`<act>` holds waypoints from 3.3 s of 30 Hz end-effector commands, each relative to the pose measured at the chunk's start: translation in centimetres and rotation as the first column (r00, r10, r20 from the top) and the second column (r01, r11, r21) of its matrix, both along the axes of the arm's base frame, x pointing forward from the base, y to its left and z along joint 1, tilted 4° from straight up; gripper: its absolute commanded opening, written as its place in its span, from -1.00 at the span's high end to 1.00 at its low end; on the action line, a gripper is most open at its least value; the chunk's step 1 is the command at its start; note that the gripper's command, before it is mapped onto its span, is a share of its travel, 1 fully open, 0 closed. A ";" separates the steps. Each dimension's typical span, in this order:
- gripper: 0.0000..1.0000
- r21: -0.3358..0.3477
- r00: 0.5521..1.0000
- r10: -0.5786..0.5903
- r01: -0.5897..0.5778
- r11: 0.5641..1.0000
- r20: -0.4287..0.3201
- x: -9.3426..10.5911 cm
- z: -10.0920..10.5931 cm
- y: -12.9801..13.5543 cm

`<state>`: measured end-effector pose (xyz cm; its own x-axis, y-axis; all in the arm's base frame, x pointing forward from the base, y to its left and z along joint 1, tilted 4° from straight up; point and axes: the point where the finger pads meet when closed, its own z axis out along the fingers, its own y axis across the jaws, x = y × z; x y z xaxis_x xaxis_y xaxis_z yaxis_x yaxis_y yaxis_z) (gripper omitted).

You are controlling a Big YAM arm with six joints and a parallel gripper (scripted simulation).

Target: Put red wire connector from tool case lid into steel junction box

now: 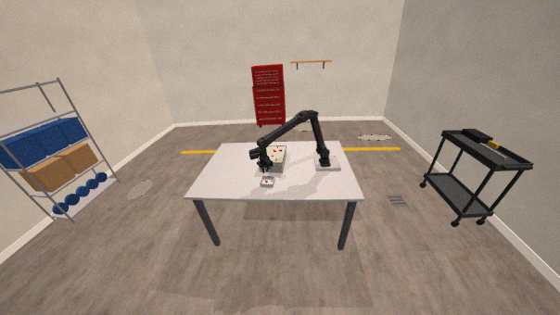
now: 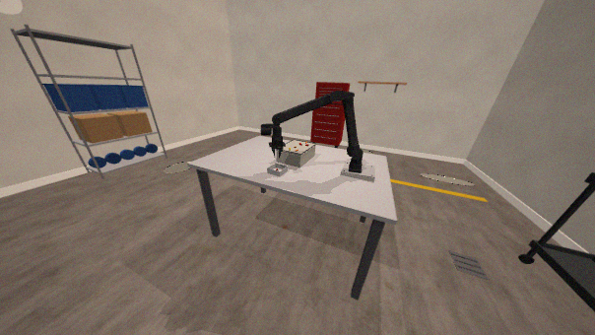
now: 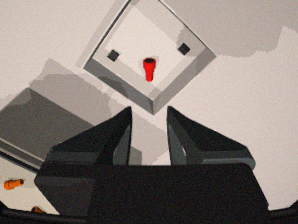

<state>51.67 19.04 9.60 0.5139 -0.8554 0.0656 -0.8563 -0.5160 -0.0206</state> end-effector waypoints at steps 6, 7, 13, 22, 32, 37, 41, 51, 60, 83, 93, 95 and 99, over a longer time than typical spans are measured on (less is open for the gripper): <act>0.43 0.023 0.998 -0.006 0.004 1.000 0.061 1.3 6.3 1.1; 0.43 0.023 0.998 -0.006 0.005 1.000 0.061 1.2 6.7 1.1; 0.43 0.023 0.998 -0.003 0.002 1.000 0.060 1.0 8.8 1.3; 0.43 0.023 0.998 -0.005 0.004 1.000 0.061 0.7 11.6 1.3; 0.43 0.006 1.000 -0.007 0.006 1.000 0.020 0.5 9.5 0.9; 0.43 -0.003 1.000 -0.007 0.007 1.000 -0.001 0.1 8.5 0.7; 0.43 -0.006 1.000 -0.007 0.007 1.000 -0.009 0.0 8.1 0.6; 0.43 0.013 0.999 -0.004 0.004 1.000 0.037 0.2 13.4 1.3; 0.43 0.020 0.999 -0.004 0.003 1.000 0.052 0.4 14.2 1.3; 0.43 0.013 0.999 -0.008 0.007 1.000 0.037 0.8 13.2 1.1; 0.43 0.013 0.999 -0.008 0.007 1.000 0.036 0.8 13.2 1.1; 0.43 0.013 0.999 -0.008 0.007 1.000 0.036 0.8 13.2 1.1; 0.43 0.013 0.999 -0.008 0.007 1.000 0.036 0.8 13.2 1.1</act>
<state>51.23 19.64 20.54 0.5144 -0.8551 0.0649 -0.8562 -0.5164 -0.0177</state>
